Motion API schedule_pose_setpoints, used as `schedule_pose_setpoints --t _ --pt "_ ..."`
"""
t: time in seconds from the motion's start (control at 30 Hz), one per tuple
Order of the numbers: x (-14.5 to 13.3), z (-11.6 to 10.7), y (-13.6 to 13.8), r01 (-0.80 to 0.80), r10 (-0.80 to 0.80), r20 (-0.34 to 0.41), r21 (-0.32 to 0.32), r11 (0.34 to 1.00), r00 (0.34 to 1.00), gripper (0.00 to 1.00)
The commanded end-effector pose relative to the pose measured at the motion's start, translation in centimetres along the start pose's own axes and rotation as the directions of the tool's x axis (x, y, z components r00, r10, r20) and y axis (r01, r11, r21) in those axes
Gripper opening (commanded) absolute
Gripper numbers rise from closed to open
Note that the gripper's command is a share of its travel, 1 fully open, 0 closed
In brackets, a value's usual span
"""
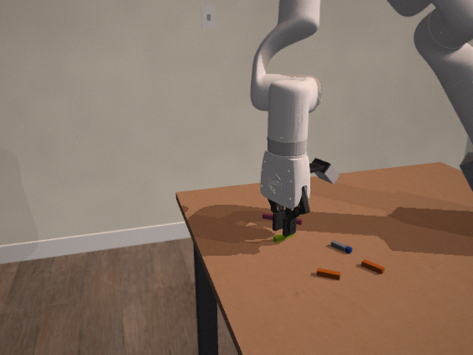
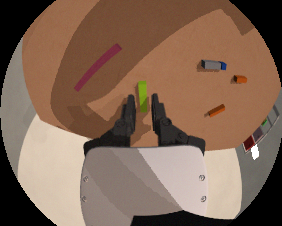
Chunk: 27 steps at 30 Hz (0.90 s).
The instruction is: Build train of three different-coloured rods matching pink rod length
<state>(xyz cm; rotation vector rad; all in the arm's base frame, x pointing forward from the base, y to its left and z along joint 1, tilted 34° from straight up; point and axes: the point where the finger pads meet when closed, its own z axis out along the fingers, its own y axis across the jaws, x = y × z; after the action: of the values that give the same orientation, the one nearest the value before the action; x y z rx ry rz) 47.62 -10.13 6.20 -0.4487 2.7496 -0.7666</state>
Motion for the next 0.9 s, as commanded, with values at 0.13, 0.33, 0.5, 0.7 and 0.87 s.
schedule_pose_setpoints --t 0.13,0.33,0.5,0.7,0.87 --pt "-0.12 -0.08 -0.05 0.0 0.0 0.003 0.001 1.0 1.0 0.24" --pt "-0.12 -0.06 -0.05 0.0 0.0 0.003 0.001 1.0 1.0 0.24" --pt "-0.12 0.15 -0.05 0.0 0.0 0.003 0.001 1.0 1.0 0.24" --pt "-0.12 0.44 -0.05 0.0 0.0 0.003 0.001 1.0 1.0 0.24" --pt "-0.12 0.88 -0.05 0.0 0.0 0.003 0.001 1.0 1.0 0.24"
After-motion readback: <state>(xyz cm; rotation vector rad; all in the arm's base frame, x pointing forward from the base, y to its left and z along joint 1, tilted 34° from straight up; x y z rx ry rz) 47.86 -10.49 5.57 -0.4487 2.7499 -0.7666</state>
